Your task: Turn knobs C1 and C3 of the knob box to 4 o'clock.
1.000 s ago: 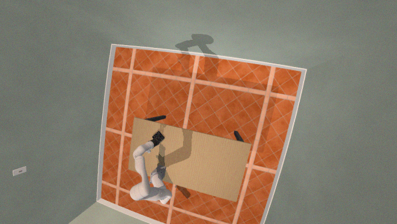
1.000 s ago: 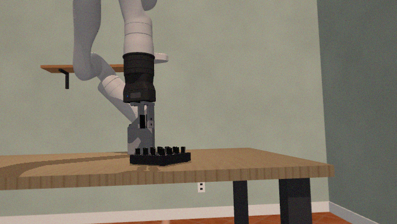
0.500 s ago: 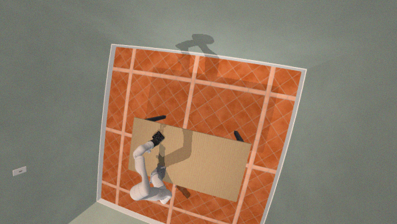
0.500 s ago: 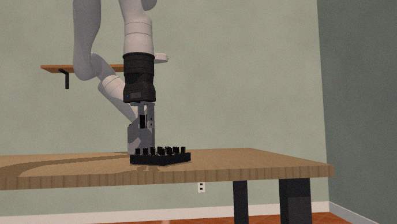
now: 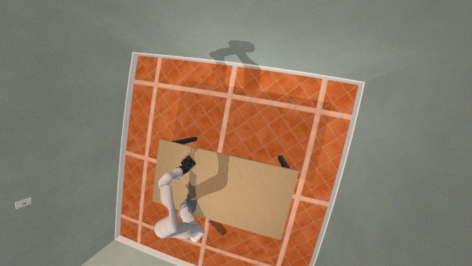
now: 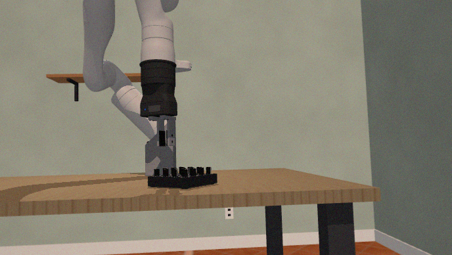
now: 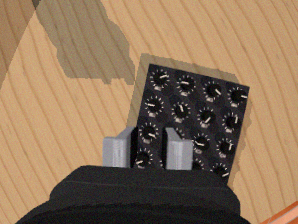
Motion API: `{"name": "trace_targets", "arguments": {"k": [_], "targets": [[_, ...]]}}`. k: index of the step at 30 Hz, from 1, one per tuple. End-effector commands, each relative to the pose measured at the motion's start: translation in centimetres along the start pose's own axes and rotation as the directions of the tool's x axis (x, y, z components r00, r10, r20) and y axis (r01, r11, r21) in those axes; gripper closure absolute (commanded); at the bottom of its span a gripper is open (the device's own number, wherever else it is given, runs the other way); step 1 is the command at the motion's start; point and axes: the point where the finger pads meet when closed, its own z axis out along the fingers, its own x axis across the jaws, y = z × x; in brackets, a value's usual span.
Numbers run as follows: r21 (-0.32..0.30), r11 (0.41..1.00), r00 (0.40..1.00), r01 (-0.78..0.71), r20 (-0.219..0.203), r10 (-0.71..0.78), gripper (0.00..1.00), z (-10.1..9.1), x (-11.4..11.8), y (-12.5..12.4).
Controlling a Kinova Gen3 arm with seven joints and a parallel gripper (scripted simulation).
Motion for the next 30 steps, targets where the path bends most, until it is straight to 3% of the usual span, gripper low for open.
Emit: {"name": "trace_targets", "arguments": {"k": [1,30], "targets": [[-0.002,1.000,1.000,0.006,-0.003,-0.006,0.54,-0.2,0.1,0.3],[0.002,1.000,1.000,0.009,0.004,-0.009,0.54,1.5,-0.1,0.2]]}}
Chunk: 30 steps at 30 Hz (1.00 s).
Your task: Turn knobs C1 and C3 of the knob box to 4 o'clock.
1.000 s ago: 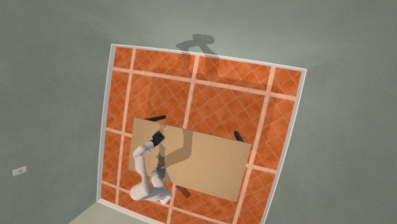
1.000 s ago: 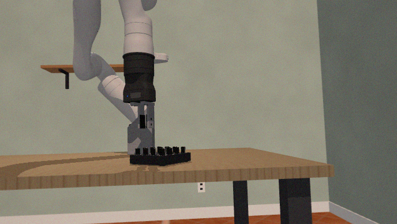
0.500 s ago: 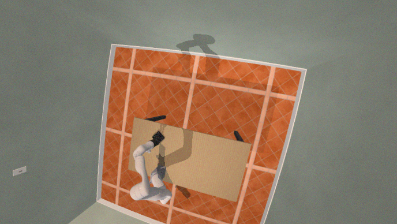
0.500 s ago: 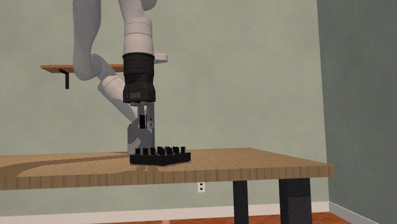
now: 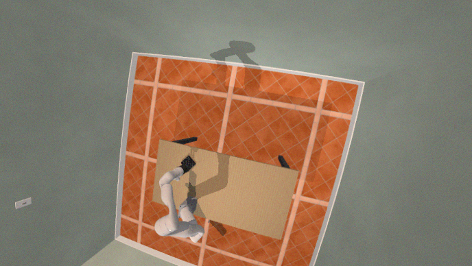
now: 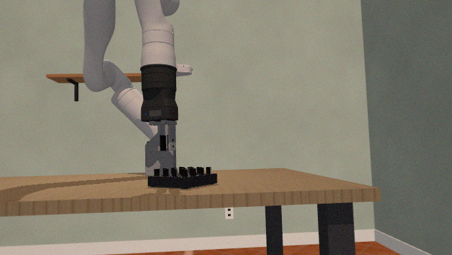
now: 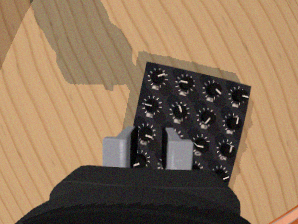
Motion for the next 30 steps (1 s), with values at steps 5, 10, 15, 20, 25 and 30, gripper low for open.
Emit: {"name": "trace_targets", "arguments": {"k": [5,10,15,20,25,30], "targets": [[-0.002,1.000,1.000,0.006,0.005,-0.006,0.54,1.0,-0.3,0.1],[-0.002,1.000,1.000,0.006,0.005,-0.006,0.54,1.7,-0.3,0.1],[-0.002,1.000,1.000,0.006,0.005,-0.006,0.54,2.3,-0.4,0.1],[-0.002,1.000,1.000,0.006,0.005,-0.006,0.54,2.6,-0.4,0.1],[-0.002,1.000,1.000,0.006,0.005,-0.006,0.54,3.0,-0.4,0.1],[-0.002,1.000,1.000,0.006,0.005,-0.006,0.54,3.2,-0.4,0.0]]}}
